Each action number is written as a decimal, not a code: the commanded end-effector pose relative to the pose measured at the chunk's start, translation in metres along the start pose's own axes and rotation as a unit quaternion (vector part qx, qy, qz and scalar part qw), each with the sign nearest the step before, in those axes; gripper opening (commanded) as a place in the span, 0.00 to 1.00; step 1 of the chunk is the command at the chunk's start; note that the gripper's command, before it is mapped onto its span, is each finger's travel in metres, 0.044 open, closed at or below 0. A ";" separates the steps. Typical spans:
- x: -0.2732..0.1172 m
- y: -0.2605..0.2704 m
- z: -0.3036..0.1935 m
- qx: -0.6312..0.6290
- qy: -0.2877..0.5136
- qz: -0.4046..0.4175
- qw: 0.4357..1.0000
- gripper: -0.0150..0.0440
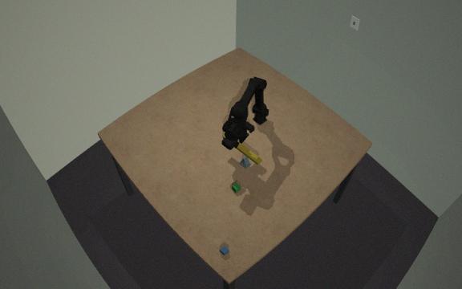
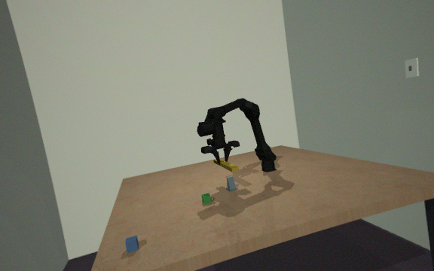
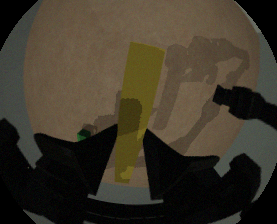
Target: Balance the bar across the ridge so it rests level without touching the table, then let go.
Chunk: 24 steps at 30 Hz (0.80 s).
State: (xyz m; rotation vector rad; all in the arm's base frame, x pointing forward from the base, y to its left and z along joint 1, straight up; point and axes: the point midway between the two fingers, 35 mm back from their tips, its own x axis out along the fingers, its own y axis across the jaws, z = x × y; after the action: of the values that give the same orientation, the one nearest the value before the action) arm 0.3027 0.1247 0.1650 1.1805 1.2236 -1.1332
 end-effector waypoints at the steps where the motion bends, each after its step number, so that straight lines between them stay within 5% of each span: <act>1: 0.000 -0.007 -0.016 0.003 0.002 -0.001 1.000 0.25; 24: 0.029 -0.008 -0.020 0.003 0.002 -0.002 1.000 0.25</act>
State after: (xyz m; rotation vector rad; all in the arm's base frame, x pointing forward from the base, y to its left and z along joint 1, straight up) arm 0.2954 0.1441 0.1429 1.1843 1.2218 -1.1310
